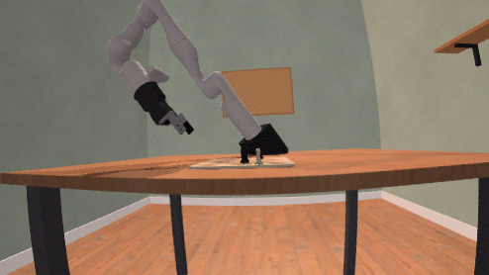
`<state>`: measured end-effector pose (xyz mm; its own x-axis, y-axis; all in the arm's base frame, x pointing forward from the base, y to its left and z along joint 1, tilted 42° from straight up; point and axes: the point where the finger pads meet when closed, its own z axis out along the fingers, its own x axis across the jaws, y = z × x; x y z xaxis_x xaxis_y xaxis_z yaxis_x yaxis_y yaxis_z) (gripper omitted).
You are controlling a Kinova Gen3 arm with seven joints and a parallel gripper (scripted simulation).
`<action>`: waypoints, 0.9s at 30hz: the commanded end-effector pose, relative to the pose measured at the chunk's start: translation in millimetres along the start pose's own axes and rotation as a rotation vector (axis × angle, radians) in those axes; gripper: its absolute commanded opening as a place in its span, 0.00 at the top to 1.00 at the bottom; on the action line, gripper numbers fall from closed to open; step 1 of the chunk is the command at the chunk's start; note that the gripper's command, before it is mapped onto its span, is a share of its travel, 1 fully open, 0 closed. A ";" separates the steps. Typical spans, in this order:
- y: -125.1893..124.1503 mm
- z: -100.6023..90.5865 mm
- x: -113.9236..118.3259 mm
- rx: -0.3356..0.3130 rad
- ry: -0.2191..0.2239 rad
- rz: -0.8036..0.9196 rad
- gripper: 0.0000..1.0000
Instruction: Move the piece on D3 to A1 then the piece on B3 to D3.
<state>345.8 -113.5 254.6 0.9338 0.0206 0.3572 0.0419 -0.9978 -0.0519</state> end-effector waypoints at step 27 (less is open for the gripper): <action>-40.3 -3.5 -18.4 0.011 -0.122 -0.276 0.00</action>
<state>328.6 -84.8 261.4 0.9351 0.2025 0.2909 0.2102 -0.9776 0.0047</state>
